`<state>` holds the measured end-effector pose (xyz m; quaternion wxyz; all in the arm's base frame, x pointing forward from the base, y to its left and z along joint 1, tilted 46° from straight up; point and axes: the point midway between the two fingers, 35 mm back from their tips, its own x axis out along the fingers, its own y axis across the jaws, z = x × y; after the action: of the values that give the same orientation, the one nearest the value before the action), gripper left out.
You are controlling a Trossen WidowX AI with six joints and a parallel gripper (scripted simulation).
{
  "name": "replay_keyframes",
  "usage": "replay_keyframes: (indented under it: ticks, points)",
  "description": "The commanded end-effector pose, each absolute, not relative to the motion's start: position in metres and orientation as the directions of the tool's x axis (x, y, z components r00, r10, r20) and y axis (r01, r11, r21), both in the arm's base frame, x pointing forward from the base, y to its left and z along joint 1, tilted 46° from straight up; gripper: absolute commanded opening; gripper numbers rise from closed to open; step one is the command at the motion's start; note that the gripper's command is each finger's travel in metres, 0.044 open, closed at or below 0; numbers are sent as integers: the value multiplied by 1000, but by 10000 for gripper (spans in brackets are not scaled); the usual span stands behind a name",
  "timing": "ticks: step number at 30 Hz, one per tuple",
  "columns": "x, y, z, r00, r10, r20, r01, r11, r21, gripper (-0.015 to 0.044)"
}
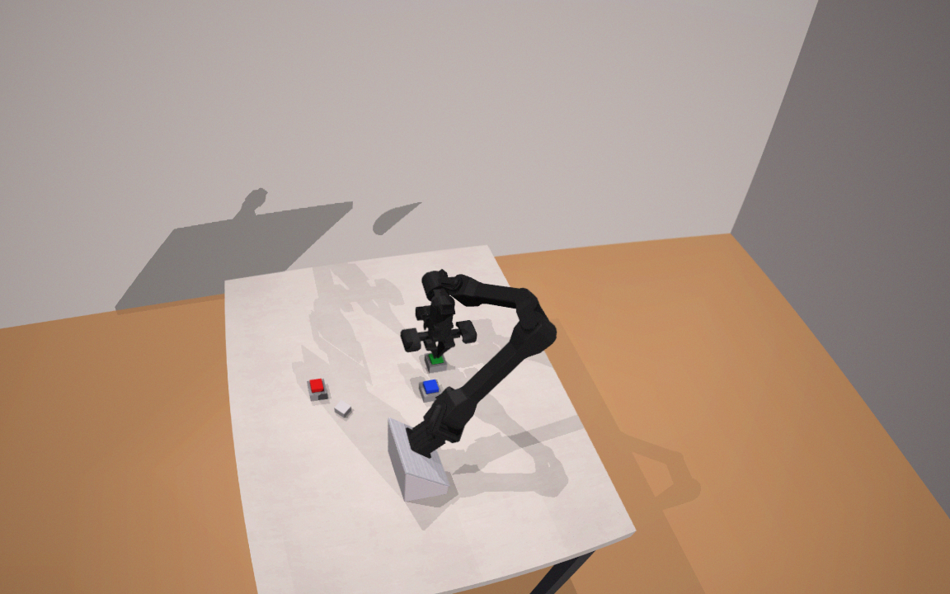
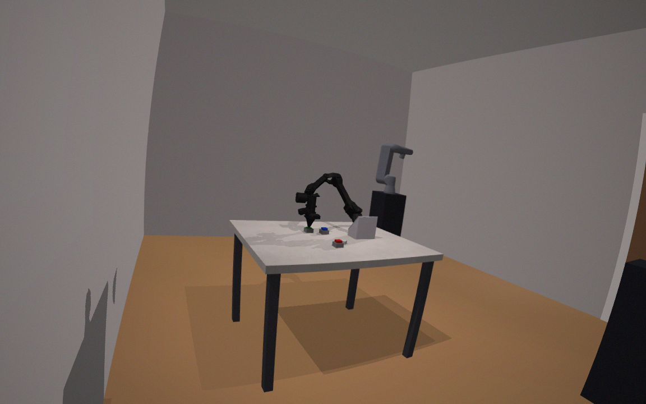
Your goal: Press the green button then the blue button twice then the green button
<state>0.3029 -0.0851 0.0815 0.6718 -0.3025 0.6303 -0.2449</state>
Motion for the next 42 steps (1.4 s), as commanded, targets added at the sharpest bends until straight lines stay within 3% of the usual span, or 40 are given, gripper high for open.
replay_keyframes:
  ticks: [1,17,25,31,38,42]
  points:
    - [302,-86,81,82,-714,-696,-57,694,-718,20]
    - [299,-62,104,81,-712,-697,-58,695,-717,20]
    - [319,48,42,96,-654,-750,-79,747,-661,230]
    - [293,141,-20,82,-650,-756,-84,751,-655,388]
    - [227,214,-90,80,-694,-715,-61,713,-699,400]
    - [224,216,-92,80,-696,-713,-59,711,-701,400]
